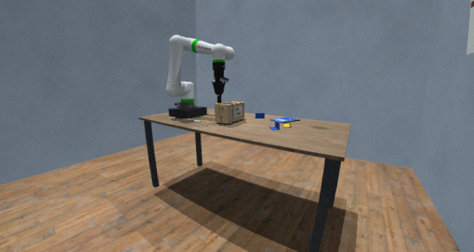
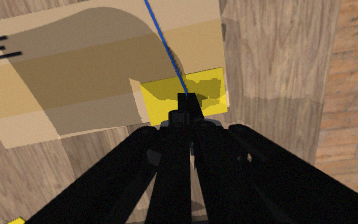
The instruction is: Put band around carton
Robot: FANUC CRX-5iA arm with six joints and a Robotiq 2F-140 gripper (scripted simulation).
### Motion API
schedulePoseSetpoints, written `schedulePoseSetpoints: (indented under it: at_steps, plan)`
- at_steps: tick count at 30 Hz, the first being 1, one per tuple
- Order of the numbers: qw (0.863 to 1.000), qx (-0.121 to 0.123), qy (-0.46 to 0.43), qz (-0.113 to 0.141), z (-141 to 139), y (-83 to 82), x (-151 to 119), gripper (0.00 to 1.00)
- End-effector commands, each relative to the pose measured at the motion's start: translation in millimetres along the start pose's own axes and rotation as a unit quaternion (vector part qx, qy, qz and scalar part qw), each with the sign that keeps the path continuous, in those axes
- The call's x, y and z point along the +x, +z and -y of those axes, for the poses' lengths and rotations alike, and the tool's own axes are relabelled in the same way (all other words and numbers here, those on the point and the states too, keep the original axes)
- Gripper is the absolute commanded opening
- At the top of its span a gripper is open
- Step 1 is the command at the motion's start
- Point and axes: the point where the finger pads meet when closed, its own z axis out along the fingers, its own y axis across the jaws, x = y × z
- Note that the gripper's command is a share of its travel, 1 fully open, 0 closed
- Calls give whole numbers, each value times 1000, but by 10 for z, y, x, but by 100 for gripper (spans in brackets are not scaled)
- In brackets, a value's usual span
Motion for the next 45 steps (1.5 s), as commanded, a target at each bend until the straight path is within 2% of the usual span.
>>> schedulePoseSetpoints:
  at_steps: [1,5,6,45]
  plan:
    - [1000,0,0,-1,-1,-8,5,10]
    - [1000,0,0,-1,-1,-8,5,10]
    - [1000,0,0,-1,-1,-8,5,18]
    - [1000,0,0,-1,-1,-11,5,18]
